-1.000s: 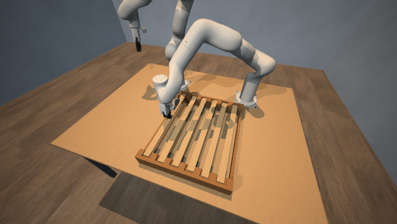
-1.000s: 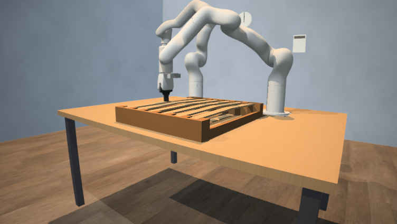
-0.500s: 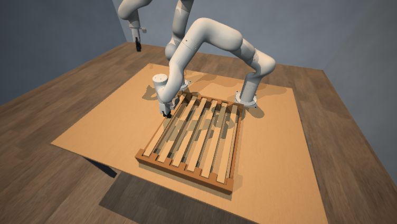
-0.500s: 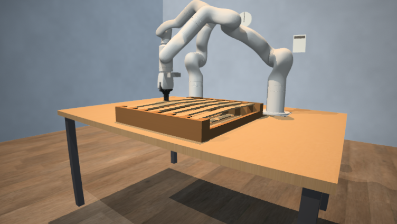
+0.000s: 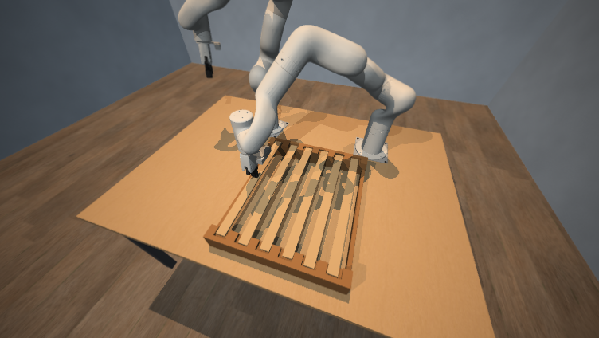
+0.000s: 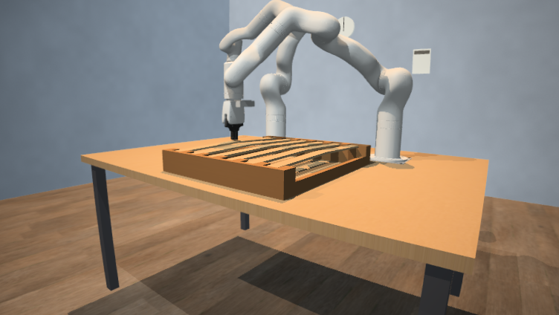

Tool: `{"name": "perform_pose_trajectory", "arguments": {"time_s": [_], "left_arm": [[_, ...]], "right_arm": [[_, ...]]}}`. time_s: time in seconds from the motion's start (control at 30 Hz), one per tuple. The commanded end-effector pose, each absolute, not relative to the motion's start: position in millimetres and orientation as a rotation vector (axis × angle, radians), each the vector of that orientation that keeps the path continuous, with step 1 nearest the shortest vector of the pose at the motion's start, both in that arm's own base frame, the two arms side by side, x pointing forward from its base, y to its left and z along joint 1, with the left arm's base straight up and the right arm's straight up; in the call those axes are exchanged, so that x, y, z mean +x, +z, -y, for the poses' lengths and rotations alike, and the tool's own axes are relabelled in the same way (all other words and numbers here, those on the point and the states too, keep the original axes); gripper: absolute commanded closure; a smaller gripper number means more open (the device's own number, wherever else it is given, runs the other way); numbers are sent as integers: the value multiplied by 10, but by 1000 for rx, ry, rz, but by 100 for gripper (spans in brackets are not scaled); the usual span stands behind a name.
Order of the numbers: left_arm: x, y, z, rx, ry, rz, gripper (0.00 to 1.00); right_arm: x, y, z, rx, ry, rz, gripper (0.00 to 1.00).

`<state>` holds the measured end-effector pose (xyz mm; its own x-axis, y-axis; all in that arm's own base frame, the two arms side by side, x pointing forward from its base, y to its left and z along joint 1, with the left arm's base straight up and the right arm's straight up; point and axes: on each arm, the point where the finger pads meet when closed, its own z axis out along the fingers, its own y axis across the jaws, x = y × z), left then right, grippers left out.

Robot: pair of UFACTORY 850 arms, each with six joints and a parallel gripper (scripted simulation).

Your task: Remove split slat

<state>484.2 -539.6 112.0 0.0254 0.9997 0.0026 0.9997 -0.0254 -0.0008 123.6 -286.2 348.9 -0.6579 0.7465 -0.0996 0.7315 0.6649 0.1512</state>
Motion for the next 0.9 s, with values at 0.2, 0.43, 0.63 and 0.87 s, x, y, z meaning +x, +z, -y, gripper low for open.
{"name": "perform_pose_trajectory", "arguments": {"time_s": [0.2,0.43,0.63,0.87], "left_arm": [[4851,1157,5407,-2251,-2,2194,100],[4851,1516,5407,-2251,-2,2194,100],[4851,1516,5407,-2251,-2,2194,100],[4851,1516,5407,-2251,-2,2194,100]], "right_arm": [[1238,3496,2868,1217,145,-2724,0],[1238,3496,2868,1217,145,-2724,0],[1238,3496,2868,1217,145,-2724,0],[1238,3496,2868,1217,145,-2724,0]]}}
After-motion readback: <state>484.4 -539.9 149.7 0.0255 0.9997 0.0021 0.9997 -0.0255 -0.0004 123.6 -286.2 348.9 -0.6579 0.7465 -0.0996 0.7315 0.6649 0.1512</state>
